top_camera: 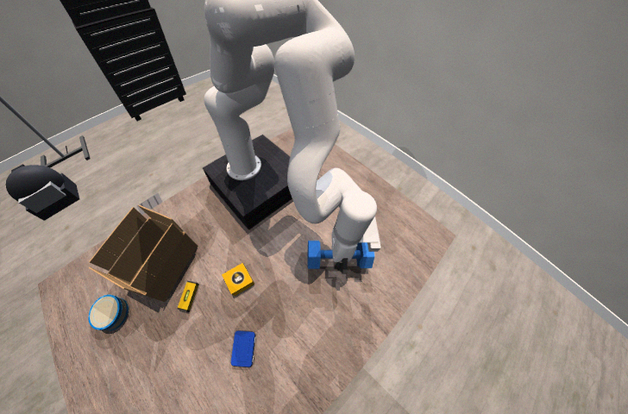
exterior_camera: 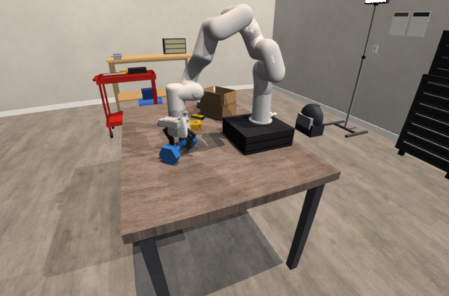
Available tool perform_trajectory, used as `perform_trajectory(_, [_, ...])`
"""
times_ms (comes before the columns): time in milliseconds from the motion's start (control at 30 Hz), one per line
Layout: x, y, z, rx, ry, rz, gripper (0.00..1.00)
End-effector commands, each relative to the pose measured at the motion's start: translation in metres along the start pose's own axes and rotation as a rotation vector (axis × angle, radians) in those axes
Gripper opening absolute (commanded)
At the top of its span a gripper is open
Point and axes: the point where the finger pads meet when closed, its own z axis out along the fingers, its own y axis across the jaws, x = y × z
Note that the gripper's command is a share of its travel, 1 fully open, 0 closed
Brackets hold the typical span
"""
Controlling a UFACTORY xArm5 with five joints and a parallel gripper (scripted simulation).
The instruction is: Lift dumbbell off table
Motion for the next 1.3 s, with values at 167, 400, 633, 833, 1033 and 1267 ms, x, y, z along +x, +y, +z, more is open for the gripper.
perform_trajectory(167, [0.0032, 0.0029, 0.0009, -0.005, 0.006, 0.0, 1.0])
perform_trajectory(400, [0.0032, 0.0029, 0.0009, -0.005, 0.006, 0.0, 0.0])
perform_trajectory(633, [0.0032, 0.0029, 0.0009, -0.005, 0.006, 0.0, 0.0])
perform_trajectory(833, [0.0032, 0.0029, 0.0008, -0.005, 0.006, 0.0, 0.0])
perform_trajectory(1033, [0.0033, 0.0029, -0.0009, -0.005, 0.006, 0.0, 0.0])
perform_trajectory(1267, [0.0034, 0.003, -0.0053, -0.005, 0.006, 0.0, 0.0])
